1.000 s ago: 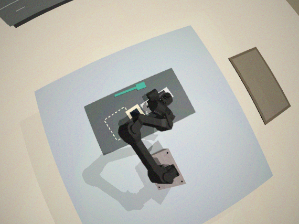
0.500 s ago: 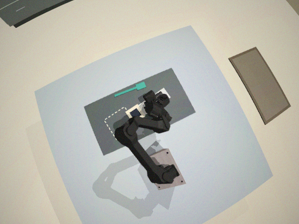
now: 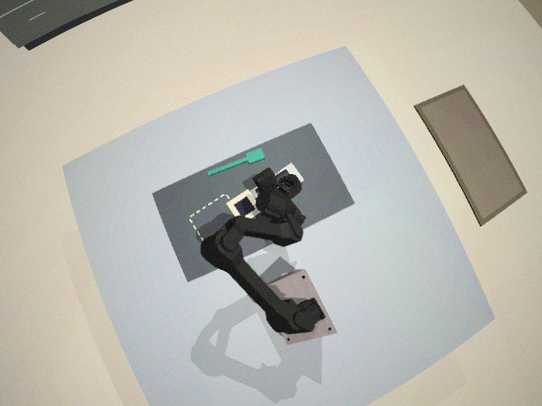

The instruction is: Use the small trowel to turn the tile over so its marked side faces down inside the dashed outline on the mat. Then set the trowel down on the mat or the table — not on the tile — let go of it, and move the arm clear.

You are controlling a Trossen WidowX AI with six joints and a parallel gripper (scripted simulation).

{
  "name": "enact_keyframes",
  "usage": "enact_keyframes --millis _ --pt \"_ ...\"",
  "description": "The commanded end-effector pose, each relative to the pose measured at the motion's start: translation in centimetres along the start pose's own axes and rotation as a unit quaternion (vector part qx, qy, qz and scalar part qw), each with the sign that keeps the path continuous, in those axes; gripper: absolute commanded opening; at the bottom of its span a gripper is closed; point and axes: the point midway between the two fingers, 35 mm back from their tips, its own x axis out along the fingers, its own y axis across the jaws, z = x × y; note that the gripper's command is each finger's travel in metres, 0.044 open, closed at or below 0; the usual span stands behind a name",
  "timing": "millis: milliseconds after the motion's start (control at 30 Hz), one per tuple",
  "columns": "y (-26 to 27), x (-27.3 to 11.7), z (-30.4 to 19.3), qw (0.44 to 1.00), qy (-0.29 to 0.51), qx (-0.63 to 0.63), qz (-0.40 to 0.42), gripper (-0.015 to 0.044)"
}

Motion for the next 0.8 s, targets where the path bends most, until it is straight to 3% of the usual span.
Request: enact_keyframes --millis 0,767 --pt "0.2 -0.2 -0.2 1.000 0.013 0.012 0.001 0.0000" --pt "3.9 -3.3 -3.2 0.999 0.034 0.037 0.001 0.0000"
